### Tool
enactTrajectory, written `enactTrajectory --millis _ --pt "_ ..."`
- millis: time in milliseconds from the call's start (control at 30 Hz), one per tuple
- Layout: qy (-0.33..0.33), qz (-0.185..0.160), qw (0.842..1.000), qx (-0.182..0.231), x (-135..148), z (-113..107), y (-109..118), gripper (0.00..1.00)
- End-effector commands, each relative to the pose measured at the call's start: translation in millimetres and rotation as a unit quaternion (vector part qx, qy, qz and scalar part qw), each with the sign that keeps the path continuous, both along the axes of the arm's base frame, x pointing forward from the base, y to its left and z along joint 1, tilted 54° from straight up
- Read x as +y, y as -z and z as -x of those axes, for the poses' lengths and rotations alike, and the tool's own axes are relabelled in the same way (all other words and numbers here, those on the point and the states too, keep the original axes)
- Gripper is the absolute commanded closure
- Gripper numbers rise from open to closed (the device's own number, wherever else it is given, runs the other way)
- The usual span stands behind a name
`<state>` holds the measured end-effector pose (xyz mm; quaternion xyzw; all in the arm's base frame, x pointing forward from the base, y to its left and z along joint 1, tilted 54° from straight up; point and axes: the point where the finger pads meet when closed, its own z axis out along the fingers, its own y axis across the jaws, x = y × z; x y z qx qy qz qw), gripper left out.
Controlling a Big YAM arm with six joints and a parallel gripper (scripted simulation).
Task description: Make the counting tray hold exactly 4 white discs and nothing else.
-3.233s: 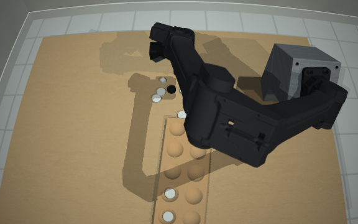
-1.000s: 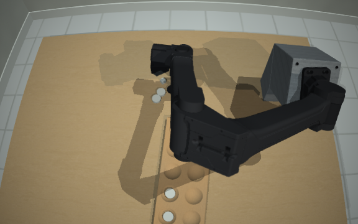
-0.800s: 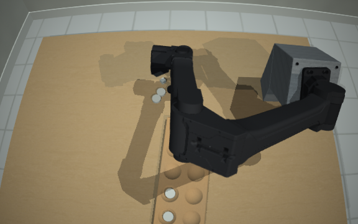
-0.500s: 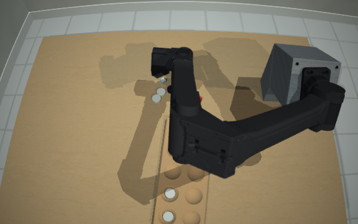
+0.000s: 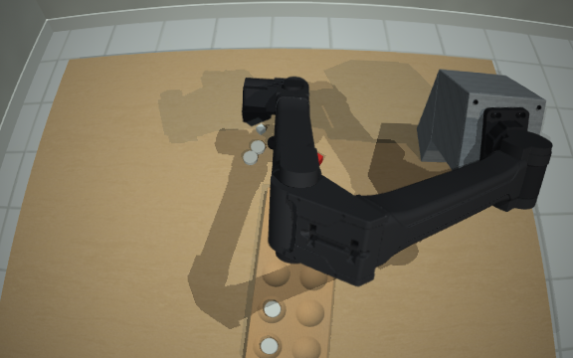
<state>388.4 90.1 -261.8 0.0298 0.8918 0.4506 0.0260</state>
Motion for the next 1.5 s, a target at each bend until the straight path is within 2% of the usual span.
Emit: enactTrajectory --millis 0,1200,1233,1467 --pt "-0.004 -0.002 1.000 0.005 7.3 1.9 4.7 0.55" --pt "-0.004 -0.002 1.000 0.004 10.1 0.8 6.8 0.55" --pt "-0.004 -0.002 1.000 0.004 10.1 0.8 6.8 1.00" --pt "-0.004 -0.002 1.000 0.004 10.0 0.8 6.8 1.00"
